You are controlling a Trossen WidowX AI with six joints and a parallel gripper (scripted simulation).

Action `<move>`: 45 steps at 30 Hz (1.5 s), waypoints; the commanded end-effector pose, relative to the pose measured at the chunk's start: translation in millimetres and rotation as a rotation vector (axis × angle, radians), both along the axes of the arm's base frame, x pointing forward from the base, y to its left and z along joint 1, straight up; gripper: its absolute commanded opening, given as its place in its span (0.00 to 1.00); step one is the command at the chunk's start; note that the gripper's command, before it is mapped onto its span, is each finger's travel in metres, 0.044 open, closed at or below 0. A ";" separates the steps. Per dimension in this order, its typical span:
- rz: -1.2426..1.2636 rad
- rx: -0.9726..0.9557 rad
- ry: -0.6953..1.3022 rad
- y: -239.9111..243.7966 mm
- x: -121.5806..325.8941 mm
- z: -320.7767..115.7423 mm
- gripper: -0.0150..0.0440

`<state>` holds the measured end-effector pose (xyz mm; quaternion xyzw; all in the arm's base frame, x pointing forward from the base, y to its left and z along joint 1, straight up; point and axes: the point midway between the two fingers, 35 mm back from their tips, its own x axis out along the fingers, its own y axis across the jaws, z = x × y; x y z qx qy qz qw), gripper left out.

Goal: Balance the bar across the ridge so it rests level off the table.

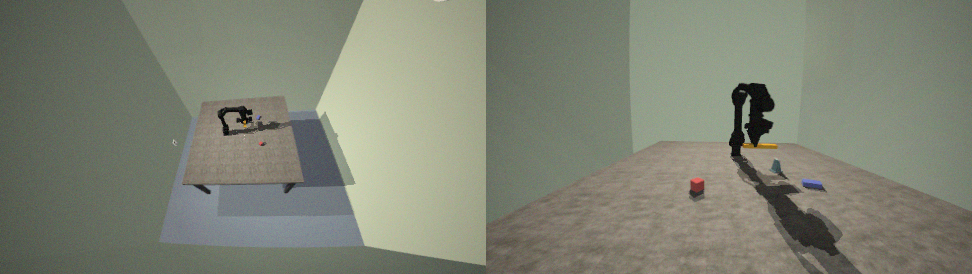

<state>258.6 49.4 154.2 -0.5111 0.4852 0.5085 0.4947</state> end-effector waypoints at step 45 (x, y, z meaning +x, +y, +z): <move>0.222 0.000 -0.015 83.8 25.7 -32.2 0.25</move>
